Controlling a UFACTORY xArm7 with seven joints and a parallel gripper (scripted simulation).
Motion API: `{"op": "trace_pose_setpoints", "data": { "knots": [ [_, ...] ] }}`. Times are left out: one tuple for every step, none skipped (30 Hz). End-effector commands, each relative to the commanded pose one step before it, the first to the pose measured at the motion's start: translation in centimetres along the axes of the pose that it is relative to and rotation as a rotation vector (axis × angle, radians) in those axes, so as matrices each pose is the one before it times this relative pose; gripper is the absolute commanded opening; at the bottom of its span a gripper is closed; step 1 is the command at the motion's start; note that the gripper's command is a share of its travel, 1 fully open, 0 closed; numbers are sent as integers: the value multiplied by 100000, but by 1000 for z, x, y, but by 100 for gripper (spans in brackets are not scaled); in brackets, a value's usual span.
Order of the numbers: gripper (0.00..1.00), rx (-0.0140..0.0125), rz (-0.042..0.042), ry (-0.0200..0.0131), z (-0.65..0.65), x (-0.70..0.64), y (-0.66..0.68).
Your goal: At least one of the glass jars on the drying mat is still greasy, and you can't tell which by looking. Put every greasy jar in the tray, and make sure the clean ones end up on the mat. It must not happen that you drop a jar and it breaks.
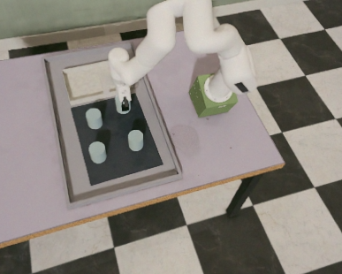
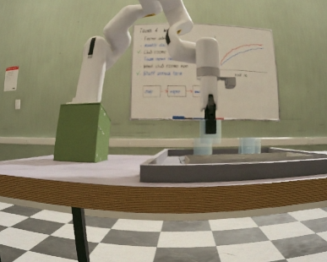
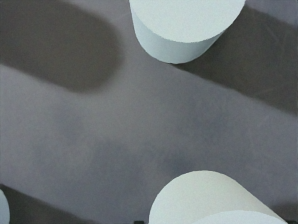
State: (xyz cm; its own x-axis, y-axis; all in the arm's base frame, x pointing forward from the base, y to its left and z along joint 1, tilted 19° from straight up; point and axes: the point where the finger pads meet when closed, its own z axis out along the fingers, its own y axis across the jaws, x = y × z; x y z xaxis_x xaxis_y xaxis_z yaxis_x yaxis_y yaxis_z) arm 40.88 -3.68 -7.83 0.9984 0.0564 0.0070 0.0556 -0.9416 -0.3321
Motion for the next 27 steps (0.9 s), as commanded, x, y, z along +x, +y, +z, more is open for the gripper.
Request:
{"op": "trace_pose_setpoints", "data": {
  "knots": [
    [0,-253,46,383,-1914,165,90],
    [0,0,0,0,-266,0,0],
    [0,0,0,0,-266,0,0],
    [0,0,0,0,-266,0,0],
    [0,0,0,0,-266,0,0],
    [0,0,0,0,-266,0,0],
    [0,0,0,0,0,0,0],
    [0,0,0,0,0,0,0],
    [0,0,0,0,-266,0,0],
    [0,0,0,0,-266,0,0],
    [0,0,0,0,-266,0,0],
    [0,0,0,0,-266,0,0],
    [0,0,0,0,-266,0,0],
    [0,0,0,0,-266,0,0],
    [0,0,0,0,-266,0,0],
    [0,0,0,0,-266,0,0],
    [0,0,0,0,-266,0,0],
    [0,0,0,0,-266,0,0],
    [0,0,0,0,-266,0,0],
    [0,0,0,0,-266,0,0],
    [0,0,0,0,-266,0,0],
    [0,0,0,0,-266,0,0],
    [0,0,0,0,-266,0,0],
    [0,0,0,0,0,0,0],
    [0,0,0,0,0,0,0],
    [0,0,0,0,-266,0,0],
    [0,0,0,0,-266,0,0]
  ]
}}
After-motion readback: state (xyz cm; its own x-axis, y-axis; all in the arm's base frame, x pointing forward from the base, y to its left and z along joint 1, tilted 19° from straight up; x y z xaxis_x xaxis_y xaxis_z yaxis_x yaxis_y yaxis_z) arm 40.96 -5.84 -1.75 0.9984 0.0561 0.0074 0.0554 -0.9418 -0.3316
